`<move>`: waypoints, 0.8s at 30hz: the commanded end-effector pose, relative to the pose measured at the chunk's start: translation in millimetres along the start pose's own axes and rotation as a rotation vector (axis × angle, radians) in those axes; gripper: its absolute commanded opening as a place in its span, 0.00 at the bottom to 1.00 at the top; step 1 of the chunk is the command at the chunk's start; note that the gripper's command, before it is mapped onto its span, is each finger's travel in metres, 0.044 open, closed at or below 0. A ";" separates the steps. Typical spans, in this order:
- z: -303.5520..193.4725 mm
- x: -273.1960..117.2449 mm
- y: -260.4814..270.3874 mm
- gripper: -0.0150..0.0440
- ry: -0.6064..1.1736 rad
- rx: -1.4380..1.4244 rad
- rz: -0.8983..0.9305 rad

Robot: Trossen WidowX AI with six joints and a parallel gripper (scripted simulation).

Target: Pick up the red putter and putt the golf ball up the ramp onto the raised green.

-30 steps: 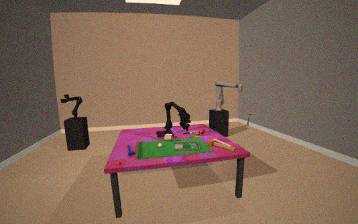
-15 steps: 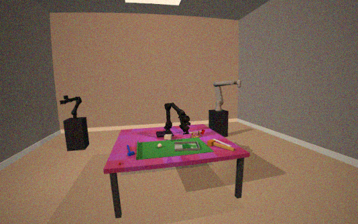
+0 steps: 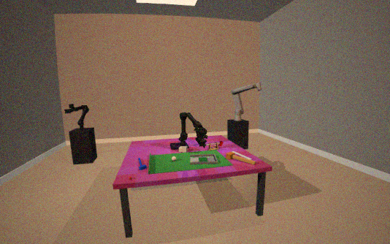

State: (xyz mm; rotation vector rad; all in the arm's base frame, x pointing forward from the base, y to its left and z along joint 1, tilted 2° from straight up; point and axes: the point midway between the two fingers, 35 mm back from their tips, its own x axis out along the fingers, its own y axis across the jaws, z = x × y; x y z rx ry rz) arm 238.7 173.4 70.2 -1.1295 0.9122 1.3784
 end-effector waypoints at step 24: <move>-3.5 11.7 0.8 0.33 0.002 0.002 0.003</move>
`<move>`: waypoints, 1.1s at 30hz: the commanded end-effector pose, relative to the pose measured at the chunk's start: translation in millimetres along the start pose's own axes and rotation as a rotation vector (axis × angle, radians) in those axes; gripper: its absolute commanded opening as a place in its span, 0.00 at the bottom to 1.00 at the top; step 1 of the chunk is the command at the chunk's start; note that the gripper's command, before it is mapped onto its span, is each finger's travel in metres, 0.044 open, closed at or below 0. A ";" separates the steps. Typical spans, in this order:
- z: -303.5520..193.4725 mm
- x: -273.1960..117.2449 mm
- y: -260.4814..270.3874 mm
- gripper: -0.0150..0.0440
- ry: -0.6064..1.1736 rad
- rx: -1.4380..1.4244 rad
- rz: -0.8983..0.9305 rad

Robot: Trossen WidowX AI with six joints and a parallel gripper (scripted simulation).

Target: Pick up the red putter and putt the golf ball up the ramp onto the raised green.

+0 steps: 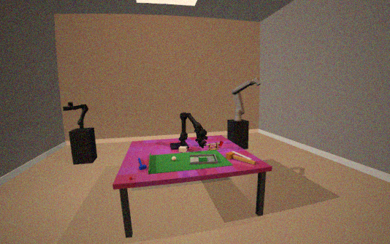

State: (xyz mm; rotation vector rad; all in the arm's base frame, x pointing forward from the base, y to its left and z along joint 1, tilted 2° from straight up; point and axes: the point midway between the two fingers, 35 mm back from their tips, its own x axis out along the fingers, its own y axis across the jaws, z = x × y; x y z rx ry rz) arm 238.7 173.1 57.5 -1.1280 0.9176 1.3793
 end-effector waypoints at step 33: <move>21.9 -89.5 -2.3 0.25 0.013 0.004 0.008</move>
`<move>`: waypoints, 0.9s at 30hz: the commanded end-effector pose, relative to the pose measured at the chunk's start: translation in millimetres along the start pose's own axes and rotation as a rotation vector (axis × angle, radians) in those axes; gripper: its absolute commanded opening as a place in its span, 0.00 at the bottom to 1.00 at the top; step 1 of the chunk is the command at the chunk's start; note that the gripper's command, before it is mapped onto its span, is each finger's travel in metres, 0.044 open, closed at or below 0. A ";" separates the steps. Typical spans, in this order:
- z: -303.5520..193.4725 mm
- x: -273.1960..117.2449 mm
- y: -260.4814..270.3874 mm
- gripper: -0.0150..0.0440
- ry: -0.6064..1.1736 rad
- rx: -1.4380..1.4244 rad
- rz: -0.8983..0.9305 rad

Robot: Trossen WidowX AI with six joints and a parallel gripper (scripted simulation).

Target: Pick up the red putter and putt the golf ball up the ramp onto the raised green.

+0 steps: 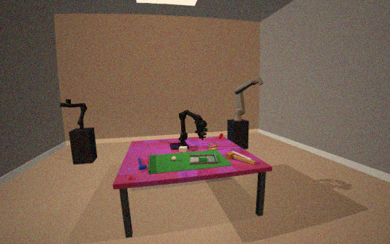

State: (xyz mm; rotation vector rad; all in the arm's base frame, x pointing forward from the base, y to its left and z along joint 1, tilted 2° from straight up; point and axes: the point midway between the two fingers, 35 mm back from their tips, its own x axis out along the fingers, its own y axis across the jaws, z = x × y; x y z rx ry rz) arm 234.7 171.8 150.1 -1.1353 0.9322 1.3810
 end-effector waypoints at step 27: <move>-136.0 -40.2 -37.7 0.25 0.117 0.656 -0.123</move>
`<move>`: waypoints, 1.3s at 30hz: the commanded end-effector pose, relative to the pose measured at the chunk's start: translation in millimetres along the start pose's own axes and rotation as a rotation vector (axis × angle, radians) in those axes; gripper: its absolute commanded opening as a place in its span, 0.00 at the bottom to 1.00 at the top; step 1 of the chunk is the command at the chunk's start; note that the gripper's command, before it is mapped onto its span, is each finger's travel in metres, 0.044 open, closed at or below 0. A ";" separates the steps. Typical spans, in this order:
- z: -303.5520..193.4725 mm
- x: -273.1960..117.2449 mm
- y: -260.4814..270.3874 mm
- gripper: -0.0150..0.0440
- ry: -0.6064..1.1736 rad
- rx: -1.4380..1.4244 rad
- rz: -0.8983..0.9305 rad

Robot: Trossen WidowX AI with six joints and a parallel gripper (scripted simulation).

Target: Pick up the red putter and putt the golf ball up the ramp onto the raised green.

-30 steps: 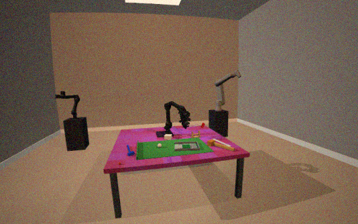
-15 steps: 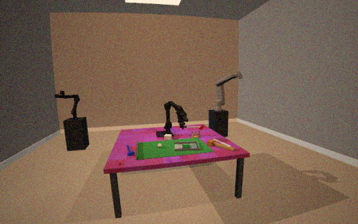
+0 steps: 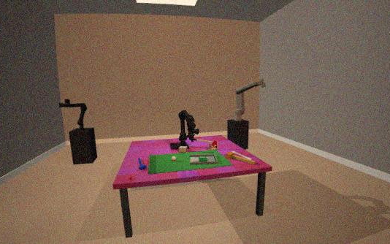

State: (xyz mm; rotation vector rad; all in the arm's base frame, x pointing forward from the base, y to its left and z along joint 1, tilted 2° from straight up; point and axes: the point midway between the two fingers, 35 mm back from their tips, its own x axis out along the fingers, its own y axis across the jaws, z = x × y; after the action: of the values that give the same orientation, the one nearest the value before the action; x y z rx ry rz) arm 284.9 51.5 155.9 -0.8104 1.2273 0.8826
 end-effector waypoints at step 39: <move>-209.1 -48.7 -60.0 0.25 0.120 1.166 -0.114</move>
State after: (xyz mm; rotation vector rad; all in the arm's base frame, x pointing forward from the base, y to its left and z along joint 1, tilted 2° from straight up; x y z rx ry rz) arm 250.4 -151.6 171.3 -0.0364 1.4967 0.0078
